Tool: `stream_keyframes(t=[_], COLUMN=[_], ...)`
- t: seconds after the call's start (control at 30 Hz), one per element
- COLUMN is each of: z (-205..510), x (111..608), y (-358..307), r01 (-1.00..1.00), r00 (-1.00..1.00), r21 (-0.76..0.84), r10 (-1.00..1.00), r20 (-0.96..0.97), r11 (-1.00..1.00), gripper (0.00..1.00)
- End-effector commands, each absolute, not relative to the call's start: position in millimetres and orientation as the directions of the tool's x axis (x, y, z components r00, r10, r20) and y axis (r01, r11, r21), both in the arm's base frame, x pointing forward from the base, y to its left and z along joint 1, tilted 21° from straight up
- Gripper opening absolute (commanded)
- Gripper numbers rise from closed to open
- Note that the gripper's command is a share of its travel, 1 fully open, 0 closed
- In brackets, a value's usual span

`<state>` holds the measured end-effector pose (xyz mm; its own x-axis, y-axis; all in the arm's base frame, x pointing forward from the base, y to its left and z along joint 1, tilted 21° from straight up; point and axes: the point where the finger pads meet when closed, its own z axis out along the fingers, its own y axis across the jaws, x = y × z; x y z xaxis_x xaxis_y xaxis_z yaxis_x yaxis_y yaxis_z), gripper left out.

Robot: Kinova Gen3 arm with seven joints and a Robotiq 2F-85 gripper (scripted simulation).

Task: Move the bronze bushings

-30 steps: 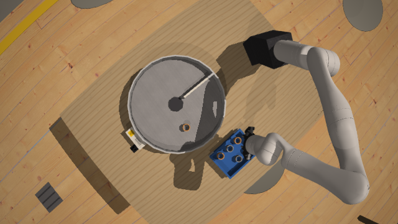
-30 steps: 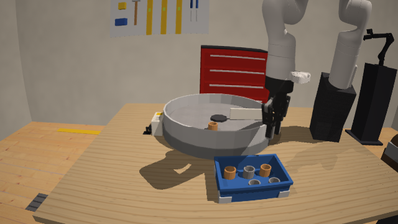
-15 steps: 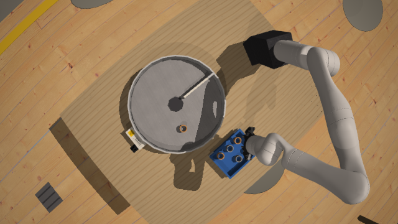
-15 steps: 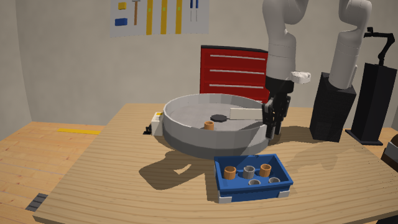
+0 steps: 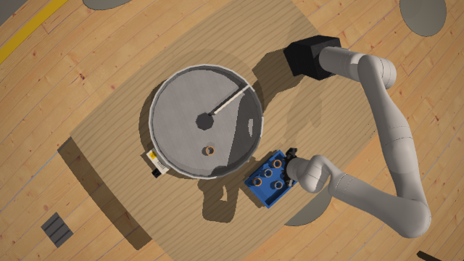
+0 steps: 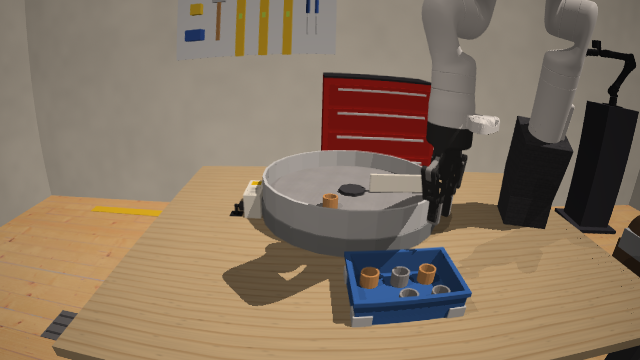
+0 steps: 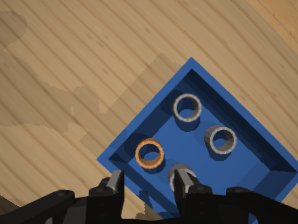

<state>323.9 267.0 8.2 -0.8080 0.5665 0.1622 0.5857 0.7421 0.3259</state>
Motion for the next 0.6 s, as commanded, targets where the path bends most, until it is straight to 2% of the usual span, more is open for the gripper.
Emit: stream_keyframes(t=[0.0, 0.57], z=[8.8, 9.3], x=[324.2, 325.0], y=[267.0, 268.2], r01=[0.586, 0.586], r00=[-0.808, -0.808], r21=[0.327, 0.326], r10=[0.567, 0.567], r20=[0.162, 0.162], r11=[0.742, 0.742], gripper=[0.39, 0.39])
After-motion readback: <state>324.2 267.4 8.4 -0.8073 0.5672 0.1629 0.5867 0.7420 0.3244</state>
